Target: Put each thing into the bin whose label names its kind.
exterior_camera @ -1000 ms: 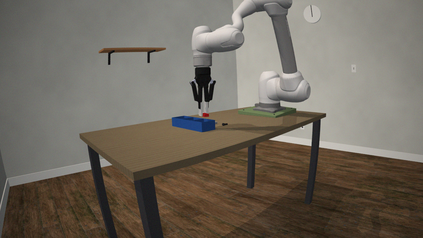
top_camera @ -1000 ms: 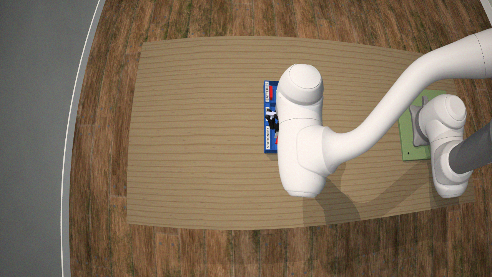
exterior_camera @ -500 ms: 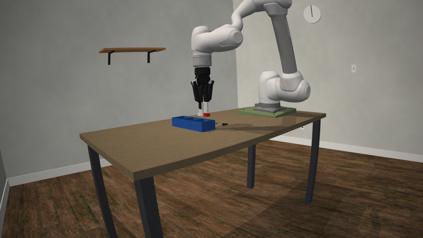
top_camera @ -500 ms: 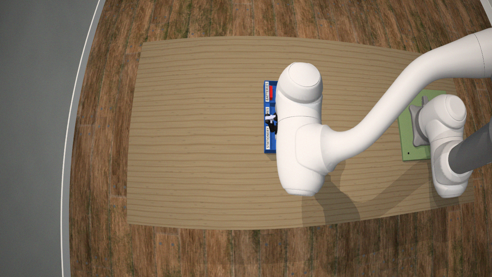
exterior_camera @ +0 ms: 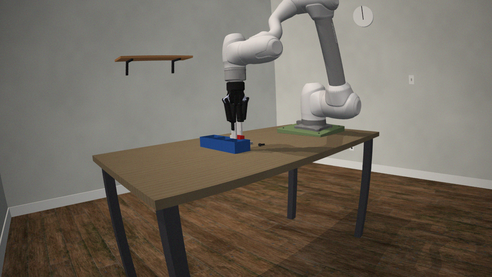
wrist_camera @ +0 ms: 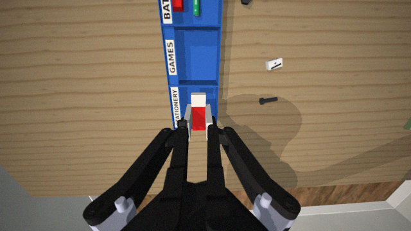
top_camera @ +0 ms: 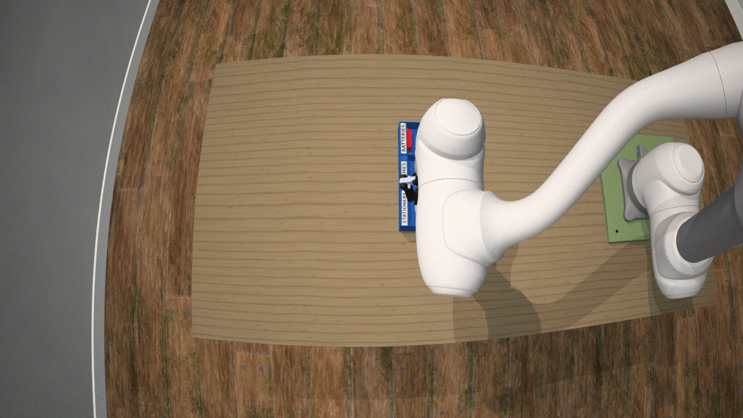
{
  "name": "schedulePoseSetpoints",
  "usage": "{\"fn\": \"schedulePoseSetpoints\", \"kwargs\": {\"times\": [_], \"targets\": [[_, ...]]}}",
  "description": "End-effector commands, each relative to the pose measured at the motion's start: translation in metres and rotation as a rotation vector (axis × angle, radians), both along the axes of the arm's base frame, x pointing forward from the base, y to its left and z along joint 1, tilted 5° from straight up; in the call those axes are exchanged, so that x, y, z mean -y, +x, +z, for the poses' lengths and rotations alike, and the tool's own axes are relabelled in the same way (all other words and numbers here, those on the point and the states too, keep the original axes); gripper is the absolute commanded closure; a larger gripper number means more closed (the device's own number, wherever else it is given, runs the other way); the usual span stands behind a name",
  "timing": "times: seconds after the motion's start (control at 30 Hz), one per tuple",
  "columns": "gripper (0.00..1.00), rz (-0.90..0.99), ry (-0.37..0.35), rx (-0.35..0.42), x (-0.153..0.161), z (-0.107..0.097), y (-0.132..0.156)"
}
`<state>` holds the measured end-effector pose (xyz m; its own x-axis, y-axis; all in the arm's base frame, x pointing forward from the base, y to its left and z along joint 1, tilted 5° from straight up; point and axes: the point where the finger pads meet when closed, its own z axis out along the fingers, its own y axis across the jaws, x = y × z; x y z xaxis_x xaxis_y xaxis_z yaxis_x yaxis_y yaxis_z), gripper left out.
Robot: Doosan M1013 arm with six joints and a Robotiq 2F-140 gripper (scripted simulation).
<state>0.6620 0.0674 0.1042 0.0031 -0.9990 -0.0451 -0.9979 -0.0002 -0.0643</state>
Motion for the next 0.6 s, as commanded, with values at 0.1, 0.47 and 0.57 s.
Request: {"fn": "schedulePoseSetpoints", "kwargs": {"times": [0.1,0.47,0.57], "targets": [[0.89,0.0,0.0,0.0,-0.001,-0.011,0.001],[0.89,0.0,0.0,0.0,-0.001,-0.029,0.002],[0.89,0.0,0.0,0.0,-0.002,-0.035,0.002]]}}
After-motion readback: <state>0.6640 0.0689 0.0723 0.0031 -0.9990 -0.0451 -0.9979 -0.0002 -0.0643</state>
